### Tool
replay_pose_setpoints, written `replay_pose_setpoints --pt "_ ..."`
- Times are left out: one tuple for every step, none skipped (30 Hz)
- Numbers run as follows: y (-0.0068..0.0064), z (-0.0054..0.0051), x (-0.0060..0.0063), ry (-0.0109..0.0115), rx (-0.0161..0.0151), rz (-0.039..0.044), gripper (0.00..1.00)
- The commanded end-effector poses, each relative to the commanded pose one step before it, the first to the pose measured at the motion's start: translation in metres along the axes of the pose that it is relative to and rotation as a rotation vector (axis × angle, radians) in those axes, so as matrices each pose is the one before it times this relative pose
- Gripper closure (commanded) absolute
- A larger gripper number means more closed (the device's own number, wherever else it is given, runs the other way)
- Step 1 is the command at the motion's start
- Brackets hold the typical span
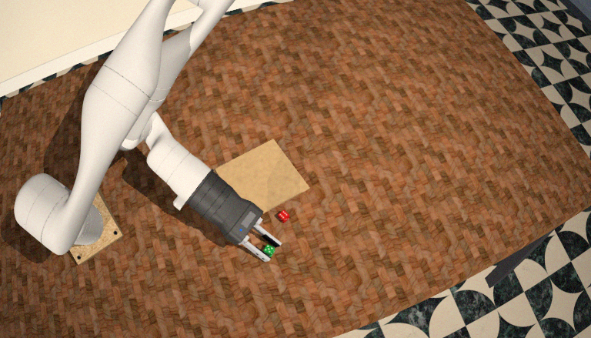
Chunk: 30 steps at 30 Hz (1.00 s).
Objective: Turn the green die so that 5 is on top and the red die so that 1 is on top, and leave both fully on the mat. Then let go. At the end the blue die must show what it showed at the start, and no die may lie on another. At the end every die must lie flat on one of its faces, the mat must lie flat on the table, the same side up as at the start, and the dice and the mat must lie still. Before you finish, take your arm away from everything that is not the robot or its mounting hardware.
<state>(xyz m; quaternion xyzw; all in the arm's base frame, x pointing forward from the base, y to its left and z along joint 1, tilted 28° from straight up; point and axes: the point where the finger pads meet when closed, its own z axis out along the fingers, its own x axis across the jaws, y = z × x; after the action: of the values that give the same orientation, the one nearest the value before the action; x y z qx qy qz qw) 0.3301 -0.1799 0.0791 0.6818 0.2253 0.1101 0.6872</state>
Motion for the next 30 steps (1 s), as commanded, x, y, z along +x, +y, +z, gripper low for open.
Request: replay_pose_setpoints --pt "0.00049 -0.00011 0.00025 0.00056 -0.00062 0.00075 0.36" --pt "0.00000 0.00000 0.00000 0.00000 0.00000 0.00000 0.36" --pt "0.00000 0.00000 0.00000 0.00000 0.00000 0.00000 0.36" --pt "0.00000 0.00000 0.00000 0.00000 0.00000 0.00000 0.36" --pt "0.00000 0.00000 0.00000 0.00000 0.00000 0.00000 0.36" --pt "0.00000 0.00000 0.00000 0.00000 0.00000 0.00000 0.36" --pt "0.00000 0.00000 0.00000 0.00000 0.00000 0.00000 0.36" --pt "0.00000 -0.00003 0.00000 0.00000 0.00000 0.00000 0.36" --pt "0.00000 -0.00022 0.00000 0.00000 0.00000 0.00000 0.36" --pt "0.00000 -0.00054 0.00000 0.00000 0.00000 0.00001 0.36" --pt "0.00000 -0.00095 0.00001 0.00000 -0.00001 0.00001 0.36" --pt "0.00000 -0.00142 0.00000 0.00000 -0.00001 0.00000 0.36" --pt "0.00000 -0.00191 -0.00001 -0.00001 0.00000 -0.00001 0.36" --pt "0.00000 -0.00239 0.00001 0.00000 -0.00001 0.00002 0.36" --pt "0.00000 -0.00283 -0.00001 0.00000 0.00001 -0.00001 0.36" --pt "0.00000 -0.00322 0.00001 0.00000 -0.00001 0.00001 0.36" --pt "0.00000 -0.00353 0.00000 0.00000 0.00000 0.00000 0.36" --pt "0.00000 -0.00375 -0.00001 0.00000 0.00000 -0.00001 0.36" --pt "0.00000 -0.00387 0.00000 0.00000 0.00000 0.00000 0.36" --pt "0.00000 -0.00389 0.00001 0.00000 -0.00001 0.00001 0.36" --pt "0.00000 0.00000 0.00000 0.00000 0.00000 0.00000 0.36" --pt "0.00000 0.00000 0.00000 0.00000 0.00000 0.00000 0.36" --pt "0.00000 -0.00380 0.00000 0.00000 0.00000 0.00000 0.36" --pt "0.00000 -0.00360 -0.00001 0.00000 0.00000 -0.00001 0.36" --pt "0.00000 -0.00331 0.00000 0.00000 0.00000 0.00000 0.36" --pt "0.00000 -0.00294 0.00001 0.00000 -0.00001 0.00001 0.36" --pt "0.00000 -0.00249 -0.00001 0.00000 0.00001 -0.00001 0.36" --pt "0.00000 -0.00201 0.00001 0.00000 -0.00001 0.00001 0.36" --pt "0.00000 -0.00150 0.00000 0.00000 0.00000 0.00000 0.36" --pt "0.00000 -0.00100 -0.00001 0.00000 0.00001 -0.00001 0.36"
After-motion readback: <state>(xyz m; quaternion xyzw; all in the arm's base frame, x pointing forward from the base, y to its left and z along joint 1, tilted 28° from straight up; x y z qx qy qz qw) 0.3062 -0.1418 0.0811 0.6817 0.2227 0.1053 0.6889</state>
